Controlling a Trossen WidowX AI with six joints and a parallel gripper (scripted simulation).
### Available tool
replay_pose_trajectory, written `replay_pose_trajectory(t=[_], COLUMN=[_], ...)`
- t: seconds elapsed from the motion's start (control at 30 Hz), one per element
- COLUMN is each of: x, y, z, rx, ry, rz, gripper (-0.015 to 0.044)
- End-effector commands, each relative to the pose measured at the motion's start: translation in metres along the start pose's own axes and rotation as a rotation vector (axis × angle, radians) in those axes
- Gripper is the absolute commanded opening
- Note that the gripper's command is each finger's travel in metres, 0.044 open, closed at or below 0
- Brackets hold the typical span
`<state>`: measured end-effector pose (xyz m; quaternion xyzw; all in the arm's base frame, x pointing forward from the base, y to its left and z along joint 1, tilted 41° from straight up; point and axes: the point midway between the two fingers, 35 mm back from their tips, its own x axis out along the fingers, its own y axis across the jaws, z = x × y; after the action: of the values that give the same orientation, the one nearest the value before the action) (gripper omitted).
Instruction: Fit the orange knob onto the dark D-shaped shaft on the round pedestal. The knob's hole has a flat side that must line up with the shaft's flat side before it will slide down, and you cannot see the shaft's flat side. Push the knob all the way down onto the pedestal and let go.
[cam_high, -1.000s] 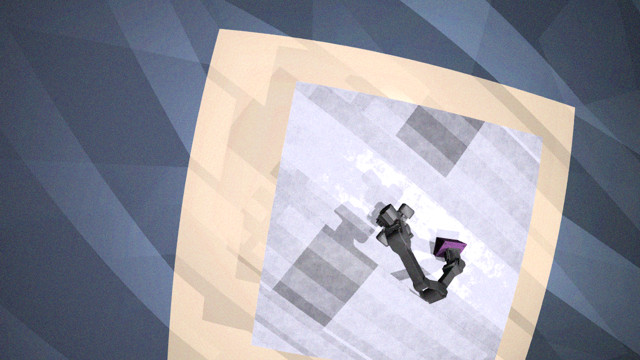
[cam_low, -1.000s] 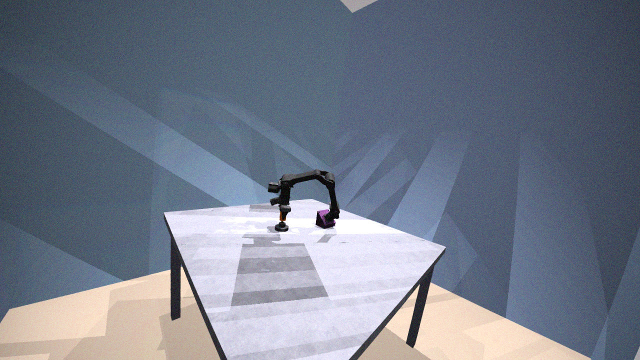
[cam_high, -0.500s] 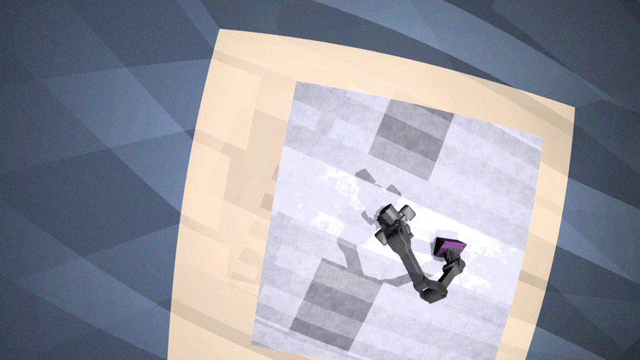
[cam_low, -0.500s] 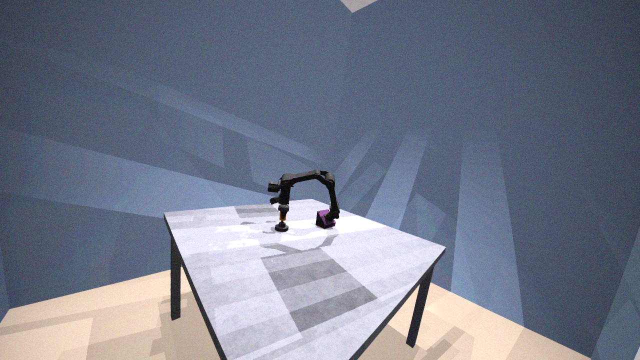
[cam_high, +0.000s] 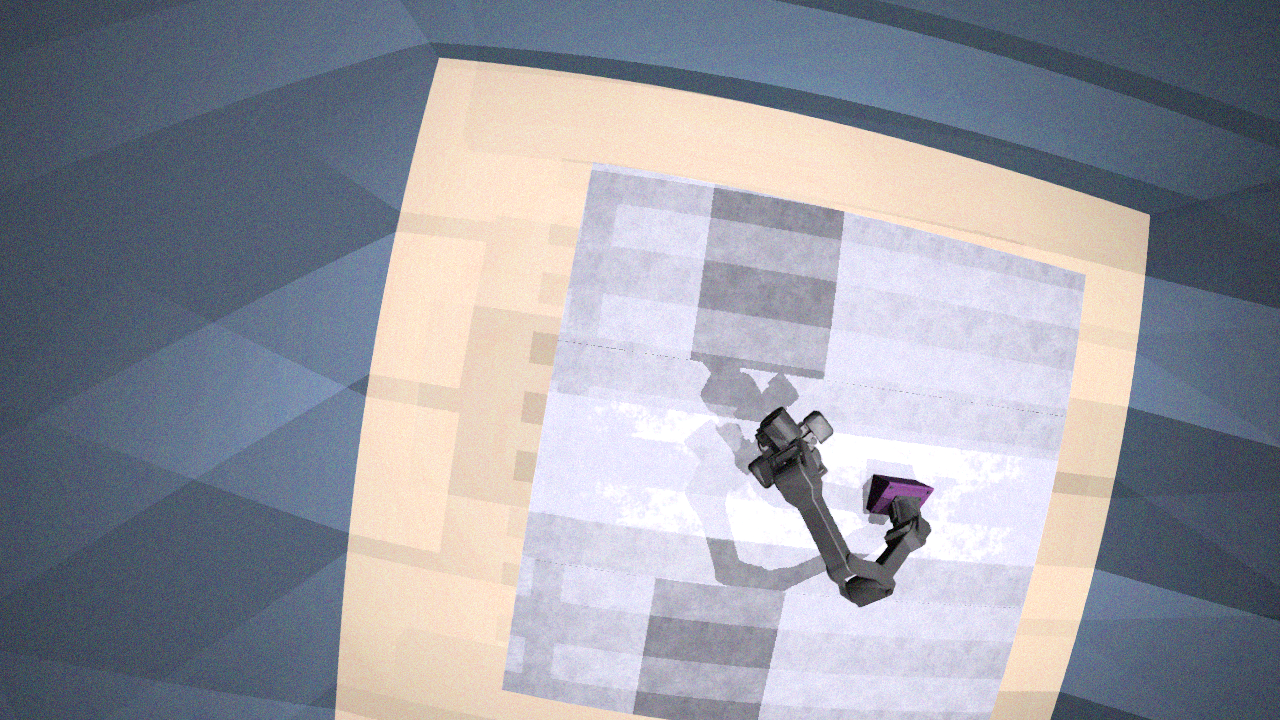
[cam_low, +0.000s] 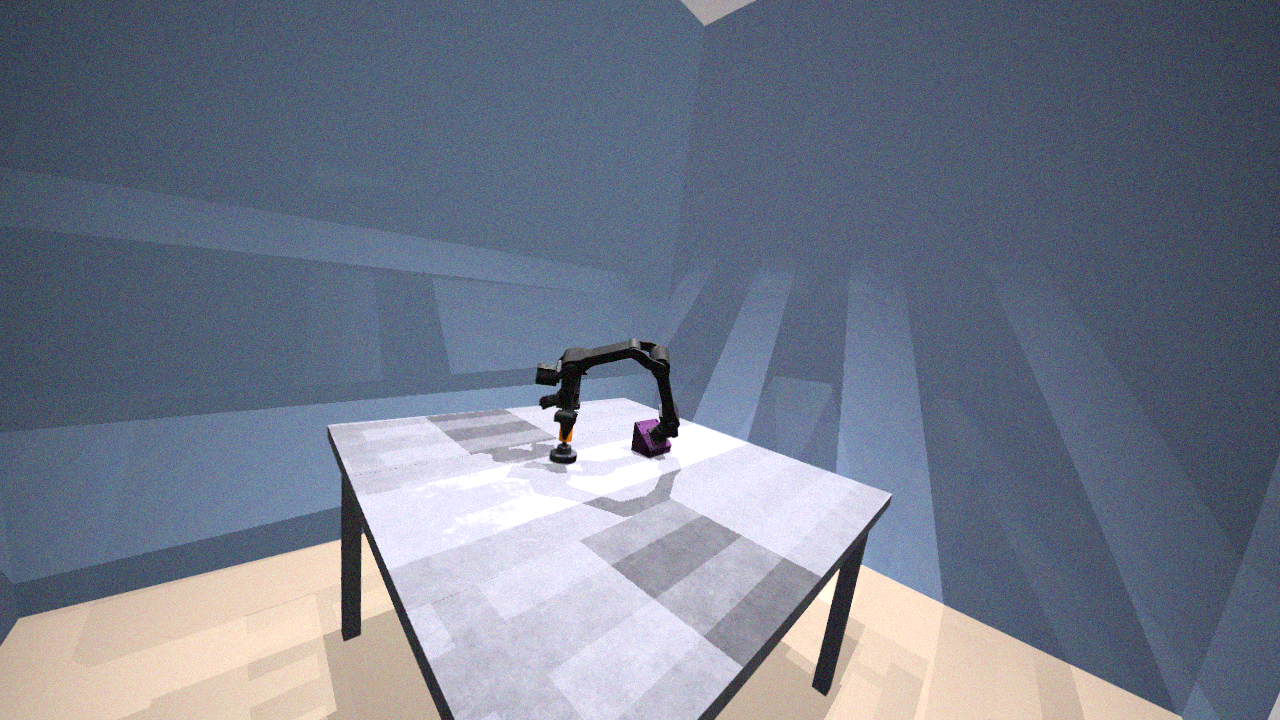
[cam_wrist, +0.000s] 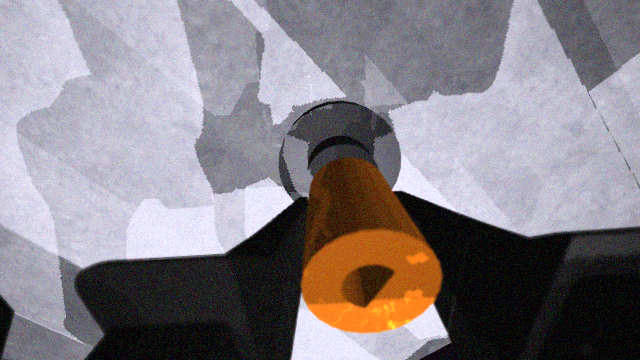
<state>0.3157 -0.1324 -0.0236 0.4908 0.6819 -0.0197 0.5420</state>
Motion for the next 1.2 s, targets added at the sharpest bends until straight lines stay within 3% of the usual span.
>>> replay_pose_trajectory(t=[0.0,0.63,0.87,1.17], x=[0.0003,-0.0038,-0.0036,-0.0003], y=[0.0019,0.0019,0.0003,-0.001], z=[-0.0001,0.0002,0.0006,0.0002], rx=[0.002,0.002,0.201,0.212], ry=[-0.001,-0.001,-0.001,-0.001], rz=[-0.001,-0.001,-0.001,-0.001], gripper=[0.0,0.0,0.0,0.0])
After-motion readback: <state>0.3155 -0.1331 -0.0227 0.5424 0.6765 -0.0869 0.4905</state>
